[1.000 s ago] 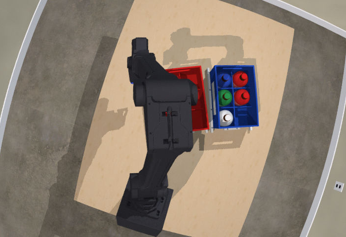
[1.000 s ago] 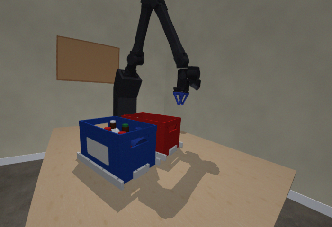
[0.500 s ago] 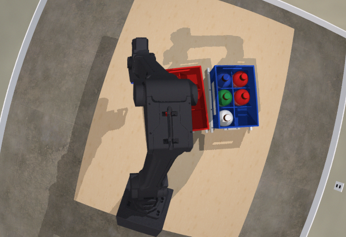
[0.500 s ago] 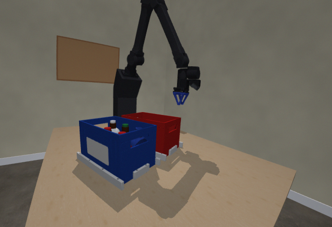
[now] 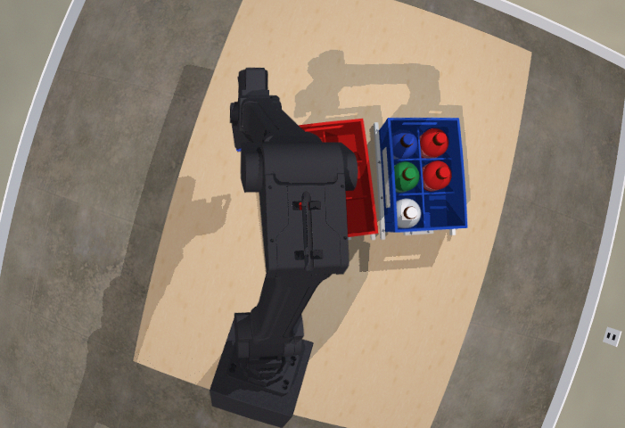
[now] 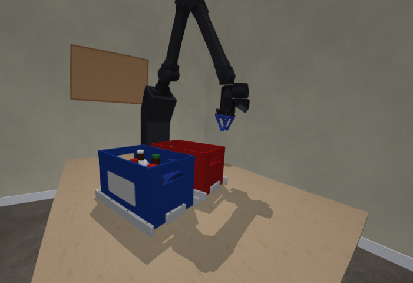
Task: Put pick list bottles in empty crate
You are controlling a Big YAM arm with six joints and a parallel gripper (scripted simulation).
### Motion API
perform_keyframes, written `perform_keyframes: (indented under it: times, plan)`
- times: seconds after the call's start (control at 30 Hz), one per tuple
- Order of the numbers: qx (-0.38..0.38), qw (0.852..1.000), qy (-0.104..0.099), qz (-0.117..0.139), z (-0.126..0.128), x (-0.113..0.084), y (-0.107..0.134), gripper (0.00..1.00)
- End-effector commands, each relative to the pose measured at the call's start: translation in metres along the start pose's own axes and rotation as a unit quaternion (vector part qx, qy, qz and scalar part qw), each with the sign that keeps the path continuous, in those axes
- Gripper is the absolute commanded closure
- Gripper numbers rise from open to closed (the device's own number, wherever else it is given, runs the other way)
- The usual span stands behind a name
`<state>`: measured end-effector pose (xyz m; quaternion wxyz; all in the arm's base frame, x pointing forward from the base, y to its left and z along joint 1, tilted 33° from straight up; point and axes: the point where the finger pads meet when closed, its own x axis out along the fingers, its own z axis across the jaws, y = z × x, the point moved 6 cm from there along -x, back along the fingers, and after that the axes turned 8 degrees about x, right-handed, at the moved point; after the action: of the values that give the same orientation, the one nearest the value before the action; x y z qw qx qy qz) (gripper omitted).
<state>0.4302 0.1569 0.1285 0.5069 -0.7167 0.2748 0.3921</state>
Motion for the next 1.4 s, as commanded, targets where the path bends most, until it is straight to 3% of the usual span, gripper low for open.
perform_keyframes:
  times: [0.0,0.4,0.43,0.53,0.63,1.03,1.37]
  plan:
    - [0.001,1.0,0.0,-0.016,-0.004,-0.003,-0.018,0.39]
    - [0.001,1.0,0.0,-0.016,-0.004,-0.003,-0.018,0.39]
    - [0.032,0.999,0.001,-0.024,-0.014,-0.014,-0.021,0.39]
    - [0.073,0.997,0.001,-0.012,-0.028,-0.014,-0.009,0.39]
    - [0.072,0.997,0.001,-0.007,-0.041,-0.016,-0.002,0.39]
    - [0.063,0.998,0.004,-0.024,-0.093,-0.033,-0.016,0.39]
    - [0.061,0.998,0.005,-0.023,-0.138,-0.043,-0.013,0.39]
